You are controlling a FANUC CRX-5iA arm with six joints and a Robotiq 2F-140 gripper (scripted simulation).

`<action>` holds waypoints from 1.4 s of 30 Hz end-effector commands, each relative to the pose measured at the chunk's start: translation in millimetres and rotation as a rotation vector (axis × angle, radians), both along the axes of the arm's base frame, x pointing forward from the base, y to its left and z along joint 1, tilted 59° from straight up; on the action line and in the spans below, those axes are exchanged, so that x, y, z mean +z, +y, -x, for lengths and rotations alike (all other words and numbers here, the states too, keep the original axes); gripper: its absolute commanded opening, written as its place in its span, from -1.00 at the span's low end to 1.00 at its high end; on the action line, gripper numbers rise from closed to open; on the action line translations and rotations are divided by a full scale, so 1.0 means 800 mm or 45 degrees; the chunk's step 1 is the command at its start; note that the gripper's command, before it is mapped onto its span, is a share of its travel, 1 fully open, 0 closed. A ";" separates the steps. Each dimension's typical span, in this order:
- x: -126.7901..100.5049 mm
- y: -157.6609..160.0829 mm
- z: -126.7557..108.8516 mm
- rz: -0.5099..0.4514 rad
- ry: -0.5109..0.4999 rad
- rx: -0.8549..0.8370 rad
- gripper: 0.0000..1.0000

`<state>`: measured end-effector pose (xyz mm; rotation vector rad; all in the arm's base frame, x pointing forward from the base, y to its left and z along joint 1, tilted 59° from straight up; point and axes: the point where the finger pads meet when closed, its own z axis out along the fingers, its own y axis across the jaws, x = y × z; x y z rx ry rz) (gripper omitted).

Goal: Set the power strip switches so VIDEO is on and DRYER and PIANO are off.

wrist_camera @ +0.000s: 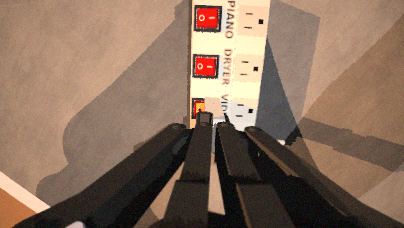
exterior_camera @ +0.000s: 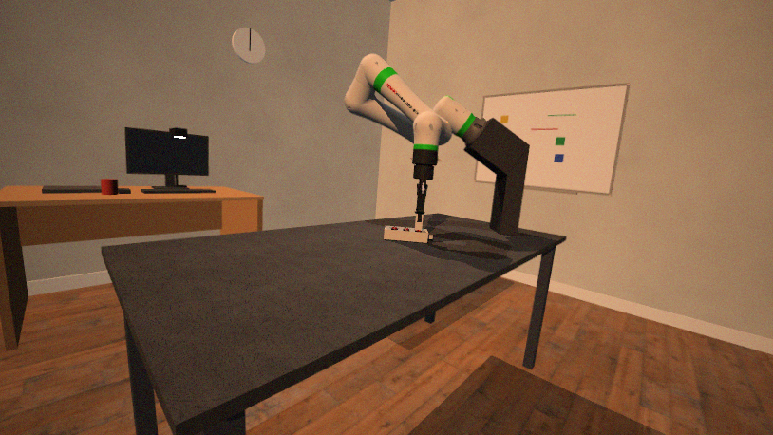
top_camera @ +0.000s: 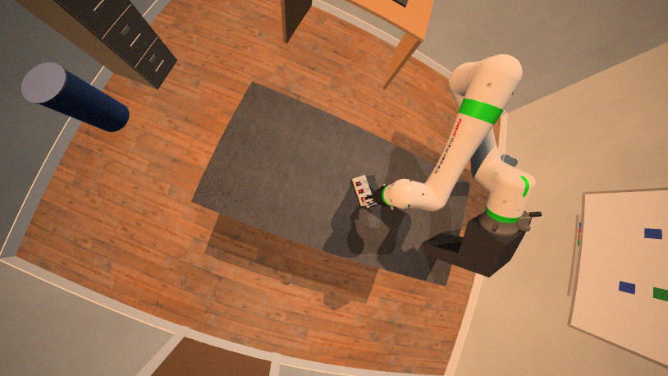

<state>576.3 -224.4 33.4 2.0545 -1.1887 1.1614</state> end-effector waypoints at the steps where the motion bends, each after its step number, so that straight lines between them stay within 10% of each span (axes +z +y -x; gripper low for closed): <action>1: 0.000 0.000 0.000 0.000 0.000 0.000 -1.00; 42: 0.025 0.037 0.021 0.000 0.000 0.000 -1.00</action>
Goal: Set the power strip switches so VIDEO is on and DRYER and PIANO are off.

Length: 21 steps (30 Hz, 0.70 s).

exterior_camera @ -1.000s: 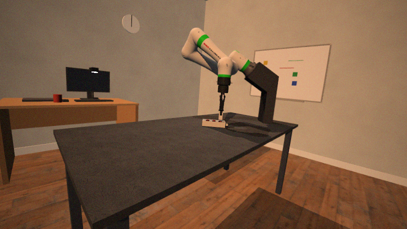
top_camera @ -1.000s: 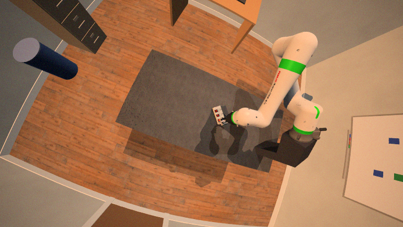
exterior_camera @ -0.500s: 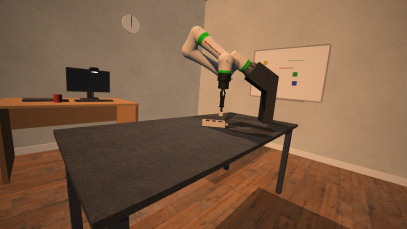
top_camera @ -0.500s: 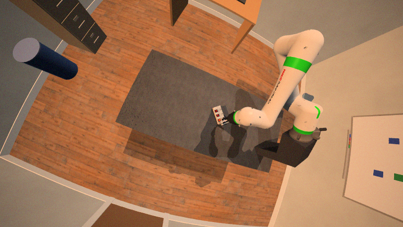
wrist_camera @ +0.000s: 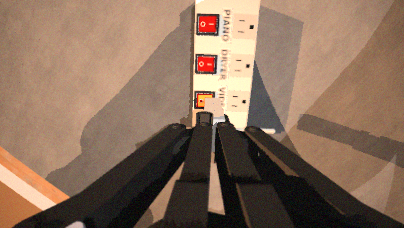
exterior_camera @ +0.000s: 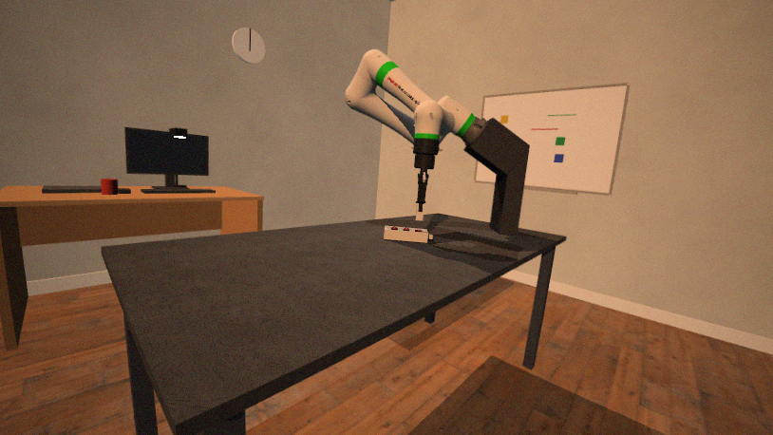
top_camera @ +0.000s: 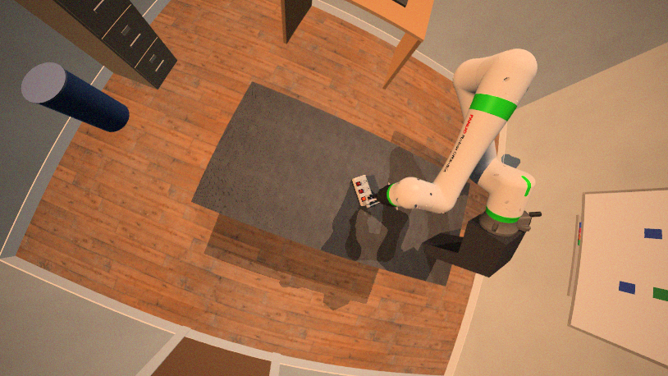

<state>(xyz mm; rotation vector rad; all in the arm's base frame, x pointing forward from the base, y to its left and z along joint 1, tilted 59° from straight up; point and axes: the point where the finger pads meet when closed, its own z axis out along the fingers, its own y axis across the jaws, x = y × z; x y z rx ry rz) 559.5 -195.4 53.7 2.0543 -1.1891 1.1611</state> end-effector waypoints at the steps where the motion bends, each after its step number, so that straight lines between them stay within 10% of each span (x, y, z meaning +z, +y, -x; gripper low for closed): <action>1: 0.000 0.000 0.000 0.000 0.000 0.000 -1.00; 2: 0.000 0.000 0.000 0.000 0.000 0.000 -1.00; 3: 0.000 0.000 0.000 0.000 0.000 0.000 1.00; 21: 0.034 0.050 0.028 0.000 0.000 0.000 1.00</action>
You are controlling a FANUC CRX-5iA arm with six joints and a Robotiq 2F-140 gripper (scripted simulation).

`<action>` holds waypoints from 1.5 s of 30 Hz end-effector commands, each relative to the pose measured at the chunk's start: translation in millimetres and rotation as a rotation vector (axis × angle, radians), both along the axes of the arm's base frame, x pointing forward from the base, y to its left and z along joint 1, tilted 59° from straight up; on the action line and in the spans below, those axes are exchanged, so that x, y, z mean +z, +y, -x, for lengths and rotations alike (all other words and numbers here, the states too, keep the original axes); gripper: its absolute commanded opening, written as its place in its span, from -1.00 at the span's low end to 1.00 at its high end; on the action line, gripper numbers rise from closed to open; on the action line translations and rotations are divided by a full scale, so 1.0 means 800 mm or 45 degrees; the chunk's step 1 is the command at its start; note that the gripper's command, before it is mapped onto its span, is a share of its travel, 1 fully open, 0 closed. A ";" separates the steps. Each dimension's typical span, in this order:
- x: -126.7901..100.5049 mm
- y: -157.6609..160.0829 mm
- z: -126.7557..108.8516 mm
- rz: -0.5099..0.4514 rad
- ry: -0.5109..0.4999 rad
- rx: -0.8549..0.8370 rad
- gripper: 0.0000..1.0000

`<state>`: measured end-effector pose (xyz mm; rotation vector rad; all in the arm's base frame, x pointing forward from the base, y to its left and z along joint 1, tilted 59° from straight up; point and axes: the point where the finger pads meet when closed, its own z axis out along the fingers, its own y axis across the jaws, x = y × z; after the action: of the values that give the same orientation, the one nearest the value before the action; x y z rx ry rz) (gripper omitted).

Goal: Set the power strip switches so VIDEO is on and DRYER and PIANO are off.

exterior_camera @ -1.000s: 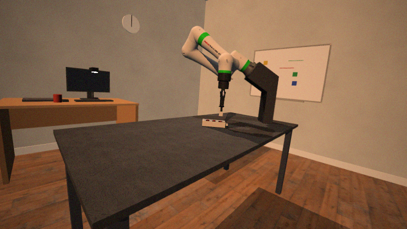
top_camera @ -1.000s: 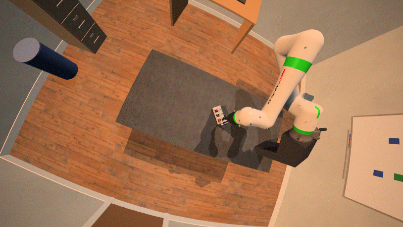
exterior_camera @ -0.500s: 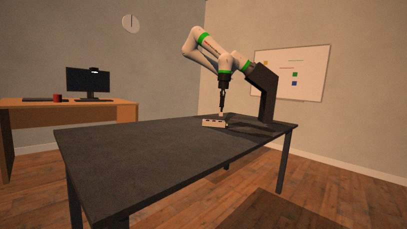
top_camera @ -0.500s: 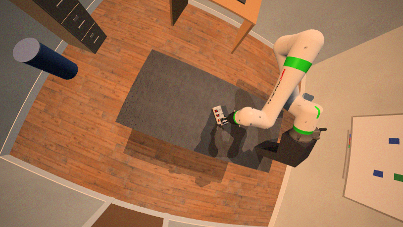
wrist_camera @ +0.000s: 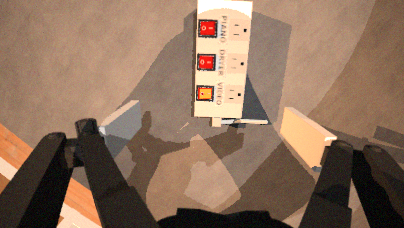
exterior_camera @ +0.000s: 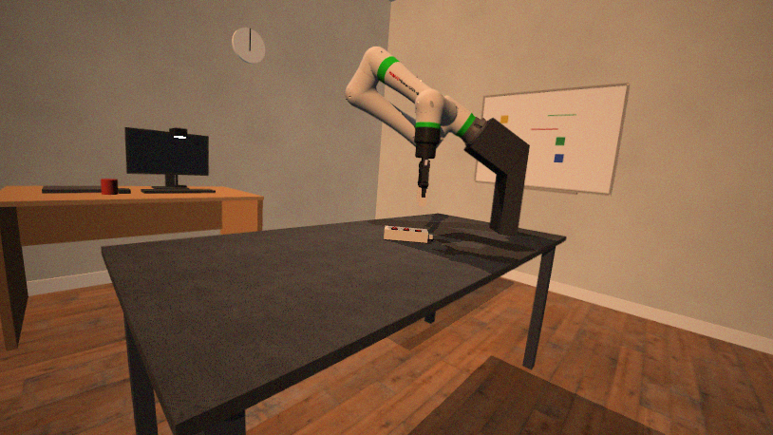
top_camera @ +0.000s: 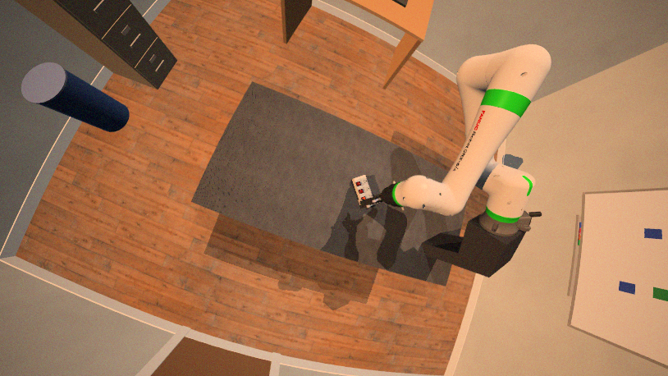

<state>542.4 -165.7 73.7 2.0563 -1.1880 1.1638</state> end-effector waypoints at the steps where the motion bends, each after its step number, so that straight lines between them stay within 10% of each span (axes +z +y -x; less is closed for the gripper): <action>1: 0.012 0.017 0.009 0.000 0.002 -0.003 1.00; 45: 0.029 0.041 0.023 0.000 0.002 -0.003 1.00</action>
<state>523.7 -132.9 97.0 2.0542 -1.1892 1.1610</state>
